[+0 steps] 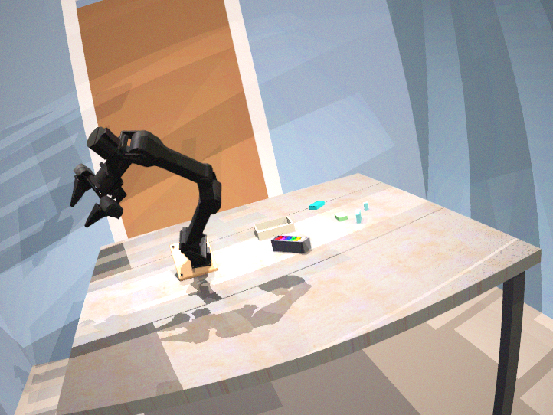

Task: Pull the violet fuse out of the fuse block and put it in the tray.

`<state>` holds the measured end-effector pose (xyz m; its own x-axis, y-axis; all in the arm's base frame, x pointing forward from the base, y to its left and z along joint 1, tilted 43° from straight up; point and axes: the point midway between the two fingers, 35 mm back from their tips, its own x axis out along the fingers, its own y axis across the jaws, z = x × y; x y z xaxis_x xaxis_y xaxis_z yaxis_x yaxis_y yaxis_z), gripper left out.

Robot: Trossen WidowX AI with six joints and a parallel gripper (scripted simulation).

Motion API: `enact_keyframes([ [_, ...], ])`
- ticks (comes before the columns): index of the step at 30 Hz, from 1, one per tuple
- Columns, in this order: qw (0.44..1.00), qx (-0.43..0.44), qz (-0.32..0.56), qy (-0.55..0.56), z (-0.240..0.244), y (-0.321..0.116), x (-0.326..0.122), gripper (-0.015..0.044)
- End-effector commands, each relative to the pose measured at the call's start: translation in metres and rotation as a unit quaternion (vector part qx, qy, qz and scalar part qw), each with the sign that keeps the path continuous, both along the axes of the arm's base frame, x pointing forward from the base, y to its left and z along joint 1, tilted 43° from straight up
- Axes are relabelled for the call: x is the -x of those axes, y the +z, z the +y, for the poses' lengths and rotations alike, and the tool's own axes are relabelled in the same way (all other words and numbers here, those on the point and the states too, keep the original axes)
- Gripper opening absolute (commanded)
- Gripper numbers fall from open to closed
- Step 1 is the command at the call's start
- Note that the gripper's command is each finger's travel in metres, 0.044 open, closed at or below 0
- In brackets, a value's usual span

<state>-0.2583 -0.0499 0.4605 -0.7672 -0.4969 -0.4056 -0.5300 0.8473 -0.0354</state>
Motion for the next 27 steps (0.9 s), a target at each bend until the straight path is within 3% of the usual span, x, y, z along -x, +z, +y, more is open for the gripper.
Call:
enact_keyframes([
  [1, 1.000, -0.004, 0.000, -0.003, 0.002, -0.001, 0.001, 0.0374],
  [8, 0.983, -0.139, -0.031, -0.111, 0.100, -0.049, 0.033, 0.0190],
  [13, 0.954, -0.234, -0.079, -0.168, 0.177, -0.086, 0.026, 0.0066],
  [20, 0.902, -0.336, -0.174, -0.207, 0.272, -0.136, -0.020, 0.0066],
  [27, 0.840, -0.395, -0.309, -0.206, 0.346, -0.191, -0.107, 0.0066],
])
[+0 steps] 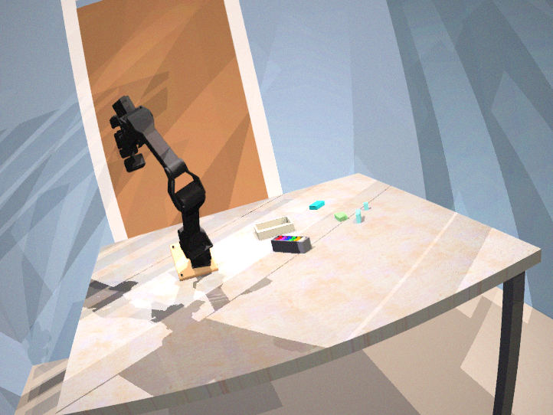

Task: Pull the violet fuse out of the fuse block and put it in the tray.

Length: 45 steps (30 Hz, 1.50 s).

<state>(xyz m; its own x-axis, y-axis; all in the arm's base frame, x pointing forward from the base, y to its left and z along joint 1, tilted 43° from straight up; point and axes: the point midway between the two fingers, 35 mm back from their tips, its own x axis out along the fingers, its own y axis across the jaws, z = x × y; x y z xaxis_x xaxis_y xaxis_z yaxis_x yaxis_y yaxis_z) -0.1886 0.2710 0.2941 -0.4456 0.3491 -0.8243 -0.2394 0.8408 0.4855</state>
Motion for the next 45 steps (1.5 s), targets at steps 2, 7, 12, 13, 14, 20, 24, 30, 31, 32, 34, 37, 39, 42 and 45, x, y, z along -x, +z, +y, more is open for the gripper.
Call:
enact_keyframes([
  [2, 0.994, -0.006, -0.105, -0.024, 0.039, -0.039, -0.067, 0.0066],
  [7, 0.977, 0.017, -0.209, -0.035, 0.057, -0.075, -0.149, 0.0066],
  [12, 0.951, 0.075, -0.298, -0.023, 0.049, -0.110, -0.231, 0.0066],
  [13, 0.945, 0.090, -0.313, -0.018, 0.045, -0.117, -0.247, 0.0066],
  [14, 0.939, 0.107, -0.327, -0.011, 0.039, -0.124, -0.263, 0.0066],
  [20, 0.898, 0.223, -0.376, 0.044, -0.012, -0.160, -0.349, 0.0066],
  [24, 0.871, 0.304, -0.373, 0.096, -0.061, -0.181, -0.393, 0.0066],
  [30, 0.834, 0.416, -0.304, 0.196, -0.153, -0.208, -0.436, 0.0066],
  [31, 0.829, 0.429, -0.289, 0.212, -0.167, -0.211, -0.439, 0.0066],
  [32, 0.825, 0.439, -0.275, 0.225, -0.179, -0.214, -0.441, 0.0066],
  [34, 0.816, 0.458, -0.250, 0.246, -0.200, -0.217, -0.448, 0.0066],
  [37, 0.811, 0.470, -0.233, 0.260, -0.213, -0.218, -0.455, 0.0066],
  [39, 0.811, 0.470, -0.233, 0.260, -0.213, -0.218, -0.455, 0.0066],
  [42, 0.811, 0.470, -0.233, 0.260, -0.213, -0.218, -0.455, 0.0066],
  [45, 0.811, 0.470, -0.233, 0.260, -0.213, -0.218, -0.455, 0.0066],
])
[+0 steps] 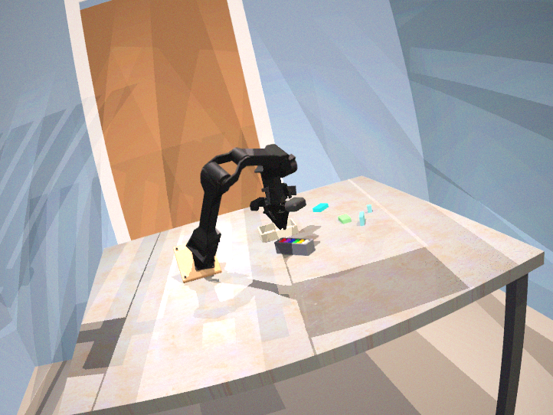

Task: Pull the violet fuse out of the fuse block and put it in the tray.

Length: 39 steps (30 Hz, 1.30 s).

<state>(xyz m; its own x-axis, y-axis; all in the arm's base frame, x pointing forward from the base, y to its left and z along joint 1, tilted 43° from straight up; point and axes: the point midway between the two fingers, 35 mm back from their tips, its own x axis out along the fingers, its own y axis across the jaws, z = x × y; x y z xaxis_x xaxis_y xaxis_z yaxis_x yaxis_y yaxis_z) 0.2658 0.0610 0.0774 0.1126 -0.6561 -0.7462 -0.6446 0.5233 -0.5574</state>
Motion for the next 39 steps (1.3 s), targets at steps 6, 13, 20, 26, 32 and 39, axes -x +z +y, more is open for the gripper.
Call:
enact_keyframes([
  [6, 1.000, 0.007, 0.007, 0.002, -0.006, -0.005, -0.001, 0.0066],
  [13, 1.000, 0.007, 0.007, 0.002, -0.011, -0.010, -0.003, 0.0066],
  [20, 1.000, 0.007, 0.006, 0.002, -0.015, -0.015, -0.004, 0.0066],
  [26, 1.000, 0.007, 0.006, 0.002, -0.019, -0.019, -0.006, 0.0066],
  [32, 1.000, 0.007, 0.006, 0.002, -0.023, -0.023, -0.007, 0.0066],
  [39, 1.000, 0.007, 0.006, 0.002, -0.023, -0.024, -0.007, 0.0066],
])
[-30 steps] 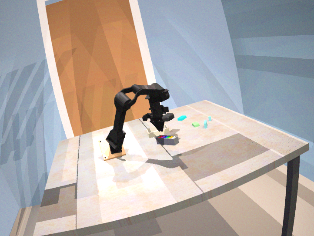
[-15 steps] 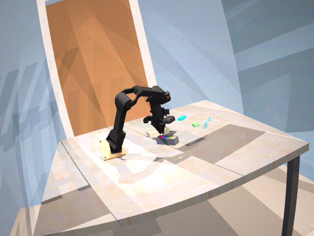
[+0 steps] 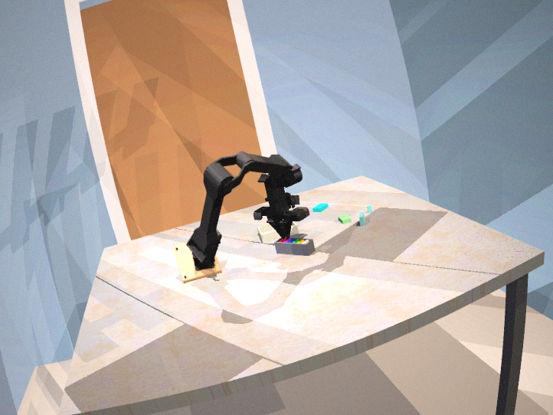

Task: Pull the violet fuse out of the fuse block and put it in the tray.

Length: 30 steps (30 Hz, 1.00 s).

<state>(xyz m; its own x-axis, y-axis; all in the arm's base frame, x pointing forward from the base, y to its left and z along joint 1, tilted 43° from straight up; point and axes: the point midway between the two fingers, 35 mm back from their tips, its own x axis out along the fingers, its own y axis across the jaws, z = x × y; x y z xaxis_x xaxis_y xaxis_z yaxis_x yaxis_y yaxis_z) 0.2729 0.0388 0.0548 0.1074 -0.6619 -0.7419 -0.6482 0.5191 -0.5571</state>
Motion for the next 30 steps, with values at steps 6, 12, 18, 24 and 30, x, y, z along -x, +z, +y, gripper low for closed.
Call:
enact_keyframes([
  [6, 1.000, 0.003, 0.003, 0.002, -0.0029, -0.0028, -0.0004, 0.0066],
  [12, 1.000, 0.004, 0.003, 0.002, -0.0065, -0.0068, -0.0010, 0.0066],
  [18, 1.000, 0.004, 0.003, 0.002, -0.0081, -0.0084, -0.0012, 0.0066],
  [24, 1.000, 0.000, 0.000, 0.000, -0.0069, -0.0076, -0.0011, 0.0053],
  [30, 1.000, 0.000, 0.000, 0.000, -0.0069, -0.0076, -0.0011, 0.0013],
])
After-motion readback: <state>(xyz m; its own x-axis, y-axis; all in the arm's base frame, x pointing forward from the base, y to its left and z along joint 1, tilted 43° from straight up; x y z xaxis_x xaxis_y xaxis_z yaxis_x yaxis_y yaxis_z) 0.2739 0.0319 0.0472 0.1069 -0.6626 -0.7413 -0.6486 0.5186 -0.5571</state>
